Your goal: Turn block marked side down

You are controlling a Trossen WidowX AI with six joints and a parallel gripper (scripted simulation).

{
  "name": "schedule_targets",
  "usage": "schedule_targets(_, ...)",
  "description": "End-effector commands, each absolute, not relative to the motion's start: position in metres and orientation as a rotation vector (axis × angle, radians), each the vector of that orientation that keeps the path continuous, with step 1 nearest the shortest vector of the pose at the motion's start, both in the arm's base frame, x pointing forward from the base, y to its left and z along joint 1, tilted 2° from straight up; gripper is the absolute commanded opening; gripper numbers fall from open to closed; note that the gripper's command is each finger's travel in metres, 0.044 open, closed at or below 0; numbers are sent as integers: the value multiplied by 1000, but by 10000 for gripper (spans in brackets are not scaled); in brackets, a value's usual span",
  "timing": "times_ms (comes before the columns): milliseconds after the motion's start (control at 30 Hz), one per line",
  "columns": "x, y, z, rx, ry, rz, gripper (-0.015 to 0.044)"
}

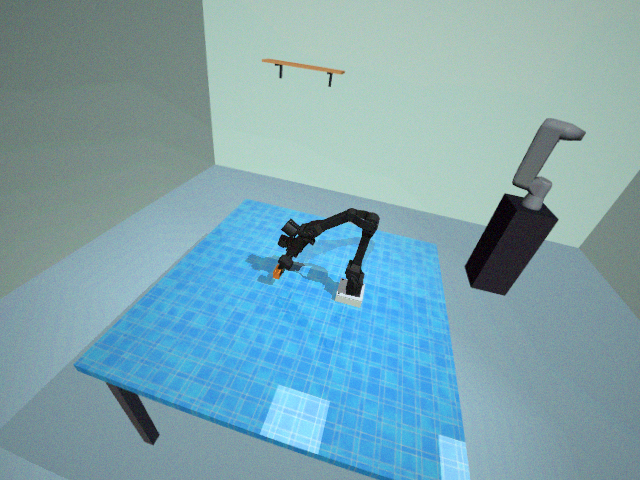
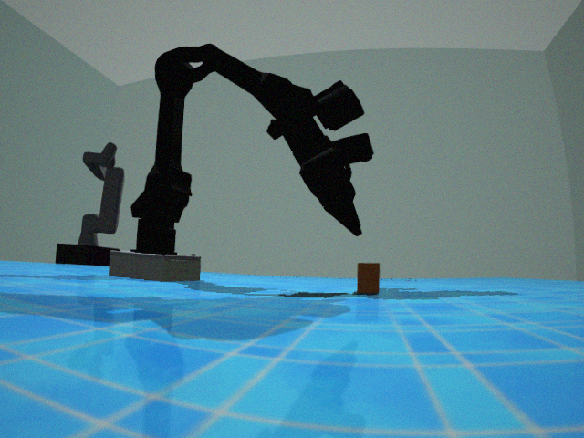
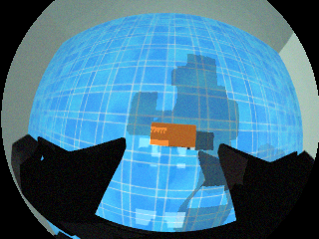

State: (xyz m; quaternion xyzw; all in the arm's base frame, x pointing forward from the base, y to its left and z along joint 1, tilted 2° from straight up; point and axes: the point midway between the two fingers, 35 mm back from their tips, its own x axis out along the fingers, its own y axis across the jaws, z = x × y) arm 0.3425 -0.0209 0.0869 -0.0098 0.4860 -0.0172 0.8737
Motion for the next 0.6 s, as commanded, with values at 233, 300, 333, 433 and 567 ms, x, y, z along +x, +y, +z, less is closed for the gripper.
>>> schedule_targets(233, 368, -22, 105, -15, 1341, -44, 440)
schedule_targets(300, 371, -22, 108, -14, 1406, -45, 440)
schedule_targets(333, 371, -22, 110, -14, 1438, -46, 440)
schedule_targets(433, 373, -22, 114, -14, 1512, -47, 440)
schedule_targets(567, 373, -22, 115, -14, 1517, -47, 440)
